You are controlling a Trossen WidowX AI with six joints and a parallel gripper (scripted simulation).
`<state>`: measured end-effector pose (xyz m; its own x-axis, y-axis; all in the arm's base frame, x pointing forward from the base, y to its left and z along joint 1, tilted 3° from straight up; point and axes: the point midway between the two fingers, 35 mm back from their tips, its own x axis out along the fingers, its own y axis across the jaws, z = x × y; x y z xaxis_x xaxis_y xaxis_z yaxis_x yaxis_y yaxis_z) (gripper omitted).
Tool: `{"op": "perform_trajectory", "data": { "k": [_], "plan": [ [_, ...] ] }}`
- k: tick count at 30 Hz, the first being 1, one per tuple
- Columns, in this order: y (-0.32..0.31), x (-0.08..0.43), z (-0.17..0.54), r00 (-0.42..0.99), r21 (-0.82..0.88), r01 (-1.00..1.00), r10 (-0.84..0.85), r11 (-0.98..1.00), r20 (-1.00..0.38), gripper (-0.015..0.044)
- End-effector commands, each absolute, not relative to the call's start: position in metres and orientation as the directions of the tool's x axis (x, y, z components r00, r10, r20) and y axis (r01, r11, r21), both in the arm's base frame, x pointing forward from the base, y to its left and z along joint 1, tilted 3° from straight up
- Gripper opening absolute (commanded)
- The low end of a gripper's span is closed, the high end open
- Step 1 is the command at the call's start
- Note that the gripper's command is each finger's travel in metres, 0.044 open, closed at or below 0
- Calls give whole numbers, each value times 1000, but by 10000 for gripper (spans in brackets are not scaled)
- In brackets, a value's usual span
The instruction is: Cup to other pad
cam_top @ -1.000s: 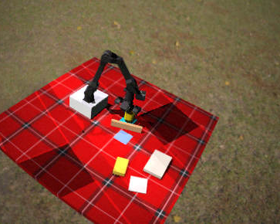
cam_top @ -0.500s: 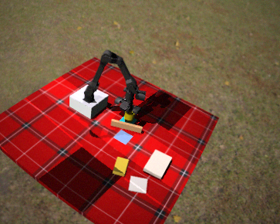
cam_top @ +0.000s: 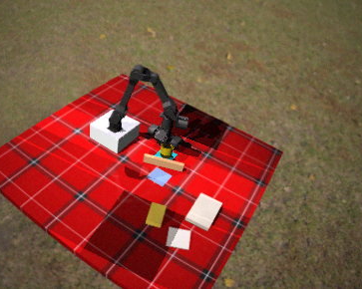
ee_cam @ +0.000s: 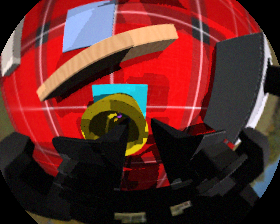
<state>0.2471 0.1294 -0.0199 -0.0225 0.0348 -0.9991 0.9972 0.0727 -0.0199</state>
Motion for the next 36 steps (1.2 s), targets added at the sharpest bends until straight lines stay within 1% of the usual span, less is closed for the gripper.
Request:
{"op": "perform_trajectory", "data": {
  "k": [1, 32, 36],
  "plan": [
    [131, 251, -11, -11, -8, 997, 42, 73, -999, 146],
    [123, 245, 28, -15, -12, 998, 44, 68, -999, 146],
    [123, 244, 24, -21, -19, 998, 36, 63, -999, 252]
  ]
}}
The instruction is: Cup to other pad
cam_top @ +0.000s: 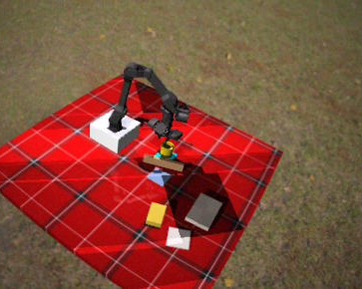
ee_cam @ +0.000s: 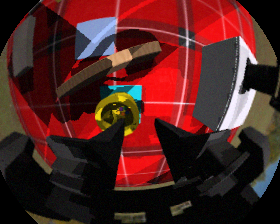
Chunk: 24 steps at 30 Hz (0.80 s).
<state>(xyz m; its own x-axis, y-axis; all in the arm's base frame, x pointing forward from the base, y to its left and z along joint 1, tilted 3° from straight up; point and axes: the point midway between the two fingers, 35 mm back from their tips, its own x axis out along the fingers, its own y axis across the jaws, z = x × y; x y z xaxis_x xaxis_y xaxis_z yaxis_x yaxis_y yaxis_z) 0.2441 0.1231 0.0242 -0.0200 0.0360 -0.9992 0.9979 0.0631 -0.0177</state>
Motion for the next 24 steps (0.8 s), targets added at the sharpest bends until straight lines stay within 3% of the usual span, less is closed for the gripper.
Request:
{"op": "perform_trajectory", "data": {
  "k": [1, 7, 24],
  "plan": [
    [123, 244, 24, -21, -19, 998, 36, 63, -999, 278],
    [123, 245, 28, -20, -18, 998, 36, 63, -999, 435],
    [116, 242, 88, -15, -12, 998, 43, 68, -999, 440]
  ]
}}
